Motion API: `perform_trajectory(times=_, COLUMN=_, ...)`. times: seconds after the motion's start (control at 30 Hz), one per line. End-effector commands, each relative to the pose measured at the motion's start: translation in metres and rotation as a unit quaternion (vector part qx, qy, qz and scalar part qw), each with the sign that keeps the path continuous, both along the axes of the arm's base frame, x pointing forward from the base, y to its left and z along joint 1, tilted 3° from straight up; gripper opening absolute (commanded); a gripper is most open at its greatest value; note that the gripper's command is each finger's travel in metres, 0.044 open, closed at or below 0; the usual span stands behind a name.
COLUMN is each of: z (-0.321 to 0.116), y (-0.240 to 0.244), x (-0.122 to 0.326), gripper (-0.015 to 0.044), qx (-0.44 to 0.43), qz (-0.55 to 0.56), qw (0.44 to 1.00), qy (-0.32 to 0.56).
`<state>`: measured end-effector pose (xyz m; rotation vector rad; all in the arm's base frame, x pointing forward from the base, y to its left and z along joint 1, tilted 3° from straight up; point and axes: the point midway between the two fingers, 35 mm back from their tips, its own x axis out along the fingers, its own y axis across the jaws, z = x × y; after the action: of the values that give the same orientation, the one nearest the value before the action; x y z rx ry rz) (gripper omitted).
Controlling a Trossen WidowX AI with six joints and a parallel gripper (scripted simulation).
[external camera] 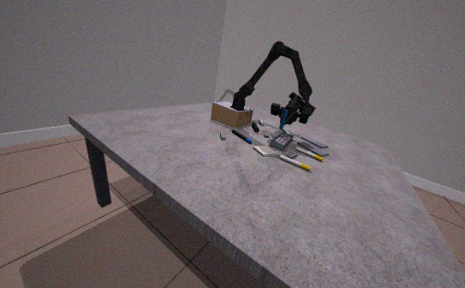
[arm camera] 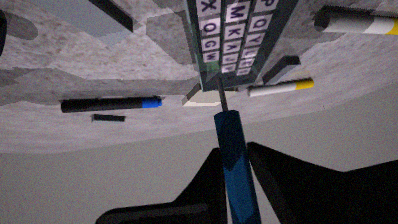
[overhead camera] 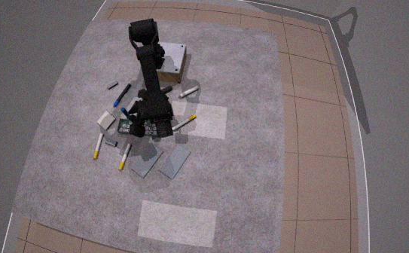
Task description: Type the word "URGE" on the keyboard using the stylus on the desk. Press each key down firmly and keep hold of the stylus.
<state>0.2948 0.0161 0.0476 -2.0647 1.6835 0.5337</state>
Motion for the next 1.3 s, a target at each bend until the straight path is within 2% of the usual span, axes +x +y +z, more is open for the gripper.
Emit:
perform_trajectory(times=0.0, z=0.000, y=0.000, x=0.000, gripper=0.0044, qx=0.000, qz=0.000, qw=1.000, qy=-0.001)
perform_trajectory(times=0.07, z=0.000, y=-0.001, x=0.003, gripper=0.0000, qx=0.001, qz=0.000, qw=1.000, qy=-0.001)
perform_trajectory(times=0.43, z=0.008, y=-0.035, x=0.043, gripper=0.0000, qx=-0.005, qz=0.002, qw=1.000, qy=0.000)
perform_trajectory(times=0.83, z=-0.012, y=-0.035, x=0.044, gripper=0.0000, qx=-0.004, qz=0.002, qw=1.000, qy=0.001)
perform_trajectory(times=0.93, z=-0.014, y=-0.034, x=0.045, gripper=0.0079, qx=-0.004, qz=0.002, qw=1.000, qy=0.001)
perform_trajectory(times=1.27, z=-0.020, y=-0.034, x=0.045, gripper=0.0081, qx=-0.004, qz=0.002, qw=1.000, qy=0.001)
